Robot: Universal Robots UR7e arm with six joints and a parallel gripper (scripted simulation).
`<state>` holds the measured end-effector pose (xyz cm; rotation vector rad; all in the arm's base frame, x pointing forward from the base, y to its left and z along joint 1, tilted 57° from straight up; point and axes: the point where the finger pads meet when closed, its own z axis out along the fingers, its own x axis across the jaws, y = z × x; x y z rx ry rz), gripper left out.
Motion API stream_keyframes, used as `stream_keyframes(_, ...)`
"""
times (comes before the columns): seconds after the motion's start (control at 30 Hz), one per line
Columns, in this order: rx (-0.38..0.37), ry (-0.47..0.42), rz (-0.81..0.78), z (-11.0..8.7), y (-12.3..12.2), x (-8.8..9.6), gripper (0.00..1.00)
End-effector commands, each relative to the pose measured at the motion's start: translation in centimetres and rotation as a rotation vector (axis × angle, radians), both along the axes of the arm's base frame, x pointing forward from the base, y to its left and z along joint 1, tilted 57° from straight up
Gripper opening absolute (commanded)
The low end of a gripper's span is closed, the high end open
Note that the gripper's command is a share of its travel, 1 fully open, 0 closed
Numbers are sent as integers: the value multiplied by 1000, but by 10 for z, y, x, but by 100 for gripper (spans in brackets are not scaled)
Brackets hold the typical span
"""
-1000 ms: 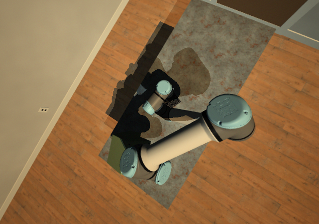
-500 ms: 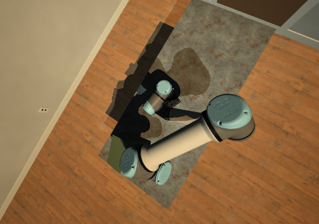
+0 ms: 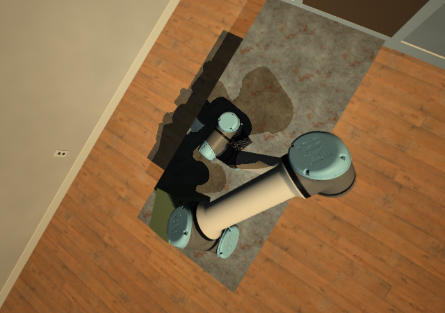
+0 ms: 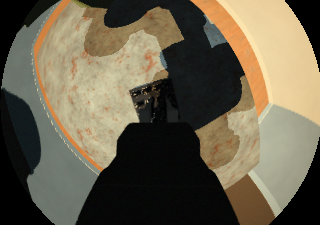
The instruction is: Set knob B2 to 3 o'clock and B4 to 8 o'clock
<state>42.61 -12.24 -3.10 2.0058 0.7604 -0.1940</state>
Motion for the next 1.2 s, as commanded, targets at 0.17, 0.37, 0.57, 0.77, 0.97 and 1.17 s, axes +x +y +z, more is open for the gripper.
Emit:
stream_keyframes(0.17,0,-1,1,-1,-2,1,46)
stream_keyframes(0.37,0,-1,1,-2,-4,1,46)
stream_keyframes(0.57,0,-1,1,-5,-8,2,46)
stream_keyframes(0.77,0,-1,1,-9,-14,3,46)
stream_keyframes(0.97,0,-1,1,-12,-19,4,46)
stream_keyframes(1.17,0,-1,1,-17,-26,5,46)
